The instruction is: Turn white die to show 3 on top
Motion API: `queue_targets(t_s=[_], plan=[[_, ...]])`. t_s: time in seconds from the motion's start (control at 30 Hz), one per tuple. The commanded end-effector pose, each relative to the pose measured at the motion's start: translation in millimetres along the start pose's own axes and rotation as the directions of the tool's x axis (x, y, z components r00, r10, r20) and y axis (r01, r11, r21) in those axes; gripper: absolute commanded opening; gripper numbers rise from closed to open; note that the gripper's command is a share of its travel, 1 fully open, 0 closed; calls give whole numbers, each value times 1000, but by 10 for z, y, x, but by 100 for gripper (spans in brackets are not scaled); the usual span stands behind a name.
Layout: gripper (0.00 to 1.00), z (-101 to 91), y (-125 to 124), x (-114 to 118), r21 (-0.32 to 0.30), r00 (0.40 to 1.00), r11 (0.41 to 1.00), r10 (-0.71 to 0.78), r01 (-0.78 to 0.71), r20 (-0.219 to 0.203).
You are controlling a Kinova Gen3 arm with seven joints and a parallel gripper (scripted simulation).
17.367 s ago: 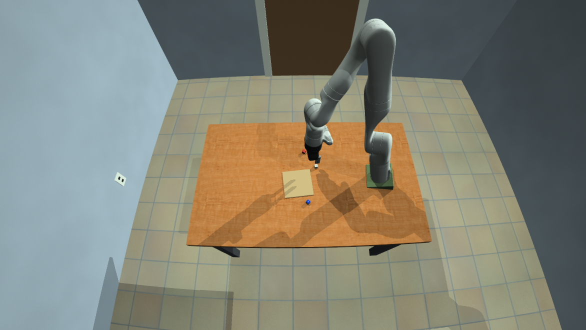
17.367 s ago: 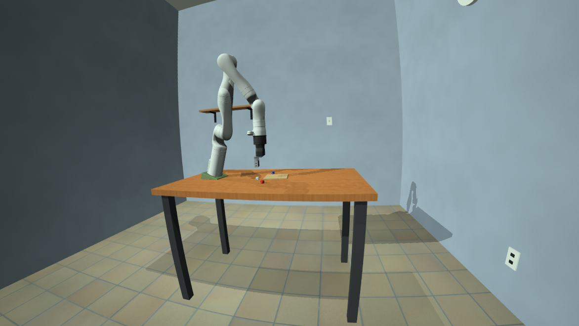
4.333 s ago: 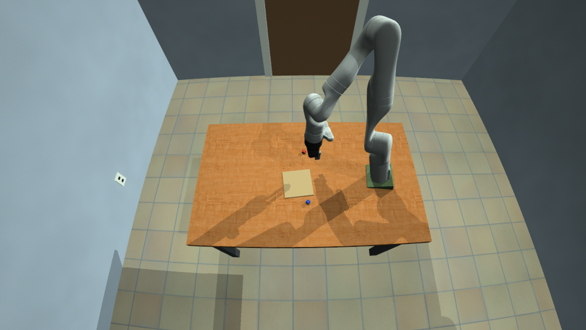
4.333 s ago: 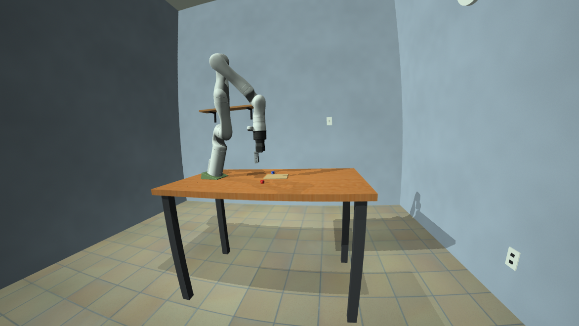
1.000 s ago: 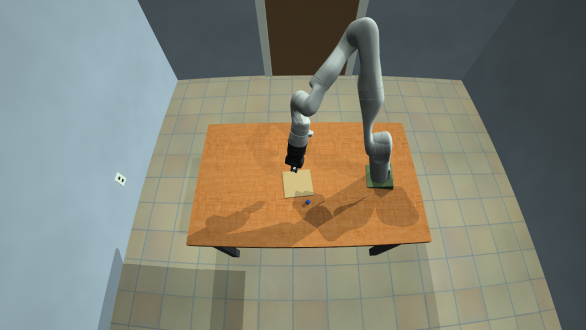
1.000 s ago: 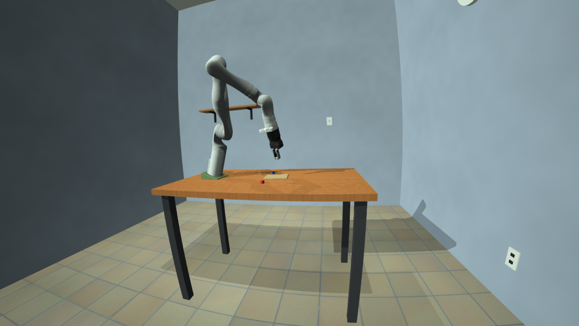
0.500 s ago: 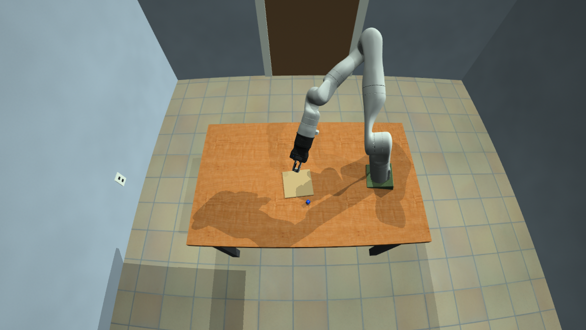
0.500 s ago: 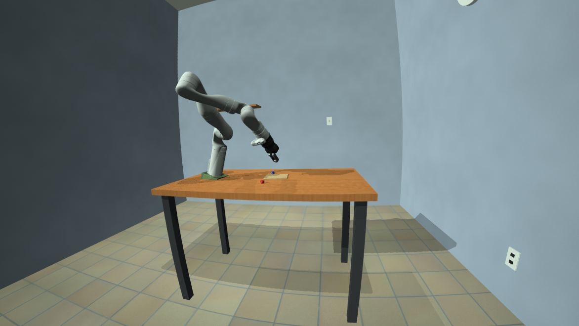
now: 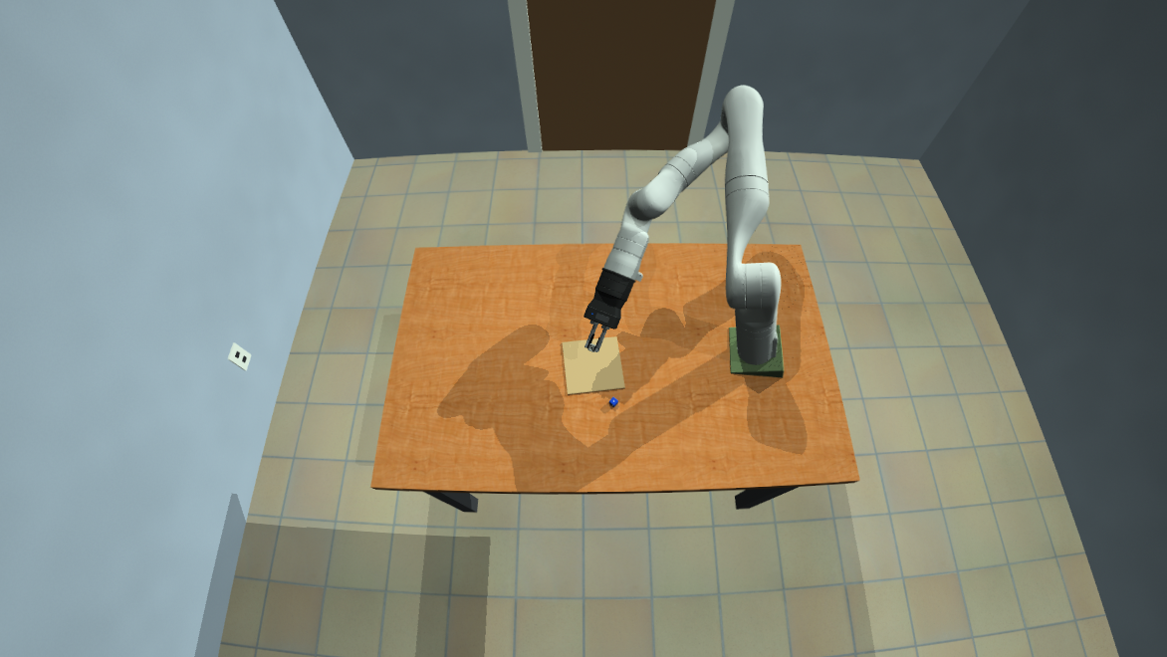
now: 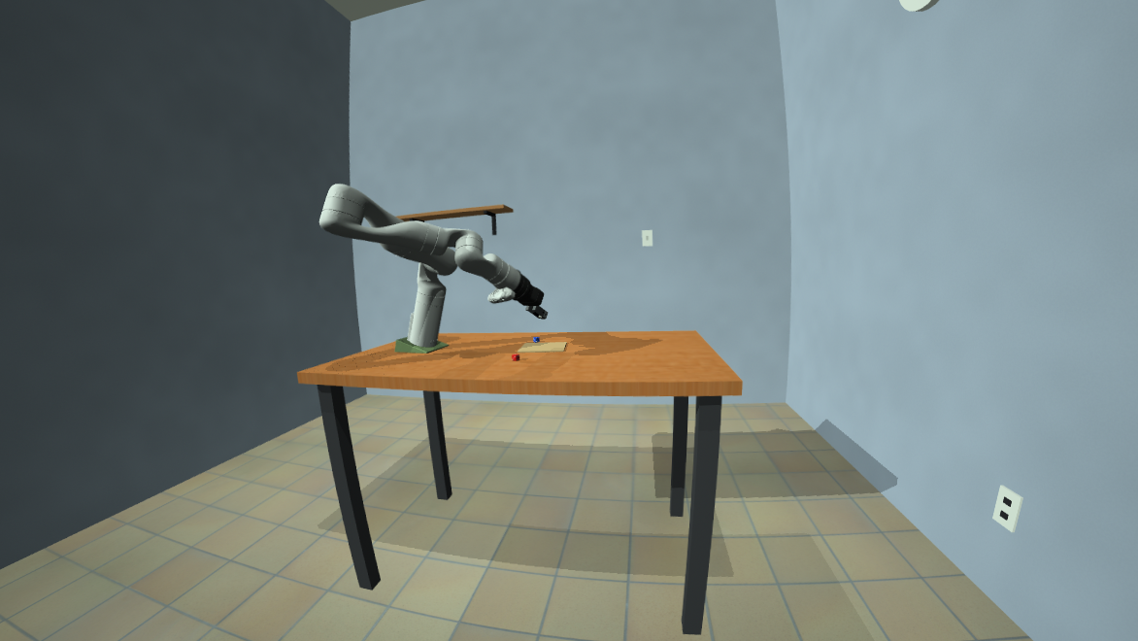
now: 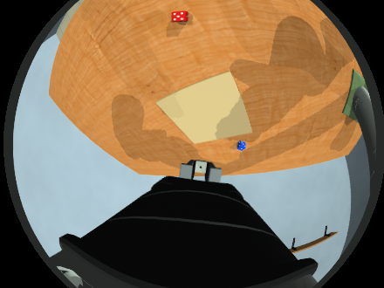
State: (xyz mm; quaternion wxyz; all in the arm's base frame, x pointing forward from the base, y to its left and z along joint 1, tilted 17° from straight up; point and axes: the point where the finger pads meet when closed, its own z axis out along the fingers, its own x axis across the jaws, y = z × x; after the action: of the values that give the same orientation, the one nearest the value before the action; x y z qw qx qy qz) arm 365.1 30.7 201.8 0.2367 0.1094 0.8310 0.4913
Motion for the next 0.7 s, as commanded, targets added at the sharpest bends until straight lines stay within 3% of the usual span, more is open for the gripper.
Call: queue_targets(t_s=[0.0, 0.67], plan=[[34, 18, 37, 18, -38, 1000, 999, 12, -12, 4], [34, 97, -89, 22, -47, 1000, 999, 13, -13, 3]])
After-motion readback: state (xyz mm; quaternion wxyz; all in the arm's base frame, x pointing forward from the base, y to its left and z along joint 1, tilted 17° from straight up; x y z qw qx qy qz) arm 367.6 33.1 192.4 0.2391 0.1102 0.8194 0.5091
